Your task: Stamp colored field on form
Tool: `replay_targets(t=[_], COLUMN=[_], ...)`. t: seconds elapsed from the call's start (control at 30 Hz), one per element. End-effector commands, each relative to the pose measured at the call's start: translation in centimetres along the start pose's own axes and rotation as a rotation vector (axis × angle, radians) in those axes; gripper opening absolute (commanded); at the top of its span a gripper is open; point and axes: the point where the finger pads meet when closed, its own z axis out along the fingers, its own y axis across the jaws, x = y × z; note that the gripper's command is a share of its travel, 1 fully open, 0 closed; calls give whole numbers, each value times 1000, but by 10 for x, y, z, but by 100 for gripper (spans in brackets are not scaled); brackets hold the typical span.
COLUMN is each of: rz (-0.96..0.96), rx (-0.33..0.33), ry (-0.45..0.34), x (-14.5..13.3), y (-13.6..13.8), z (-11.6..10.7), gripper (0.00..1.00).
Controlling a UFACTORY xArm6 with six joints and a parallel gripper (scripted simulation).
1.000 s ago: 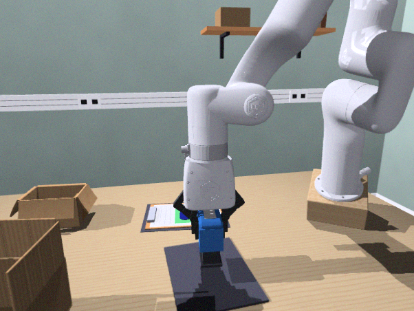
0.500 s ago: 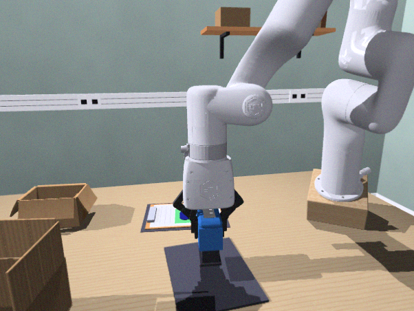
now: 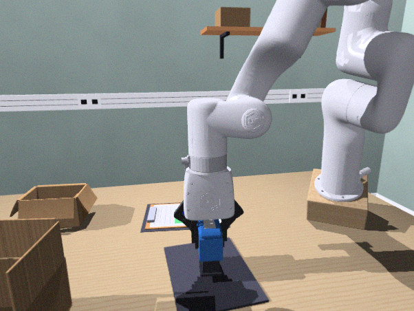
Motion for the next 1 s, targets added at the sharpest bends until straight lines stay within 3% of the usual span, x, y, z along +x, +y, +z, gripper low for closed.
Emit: replay_targets(t=[0.0,0.63,0.67,0.97], rz=[-1,-1,-1,-1], rx=[4,4,4,4], ry=[-3,-3,-3,-3], x=[-1,-1,-1,-1], y=[-2,-2,-2,-2], z=[6,14,14,14], gripper=[29,29,90,90])
